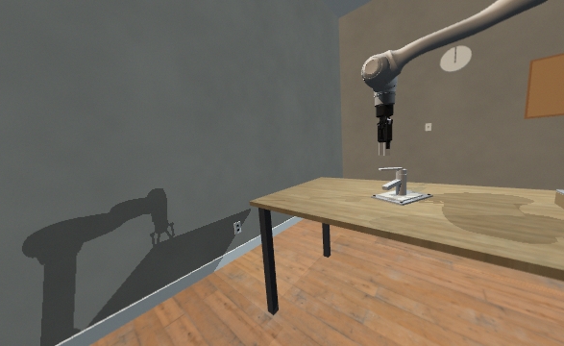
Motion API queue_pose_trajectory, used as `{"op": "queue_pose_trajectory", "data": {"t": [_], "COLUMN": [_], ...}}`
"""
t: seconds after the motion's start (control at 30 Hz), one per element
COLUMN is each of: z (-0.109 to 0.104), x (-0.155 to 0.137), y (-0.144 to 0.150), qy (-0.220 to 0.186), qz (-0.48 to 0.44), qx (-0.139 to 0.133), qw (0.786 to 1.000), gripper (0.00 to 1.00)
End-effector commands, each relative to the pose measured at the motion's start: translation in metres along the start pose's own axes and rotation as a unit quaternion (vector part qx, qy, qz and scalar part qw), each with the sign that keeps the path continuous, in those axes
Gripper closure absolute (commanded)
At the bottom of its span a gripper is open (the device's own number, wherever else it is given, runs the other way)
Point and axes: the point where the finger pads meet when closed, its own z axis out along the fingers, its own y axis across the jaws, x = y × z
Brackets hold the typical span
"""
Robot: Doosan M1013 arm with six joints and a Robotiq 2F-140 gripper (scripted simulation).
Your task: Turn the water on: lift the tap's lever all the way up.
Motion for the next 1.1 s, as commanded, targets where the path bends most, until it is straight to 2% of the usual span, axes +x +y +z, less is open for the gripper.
{"op": "queue_pose_trajectory", "data": {"t": [0.0,1.07], "z": [-0.0002,0.0029], "x": [0.0,-0.0001], "y": [0.0,0.0001], "qy": [0.0,-0.001], "qz": [0.0,0.001], "qx": [0.0,-0.001], "qw": [1.0,1.0], "gripper": [0.58,0.58]}}
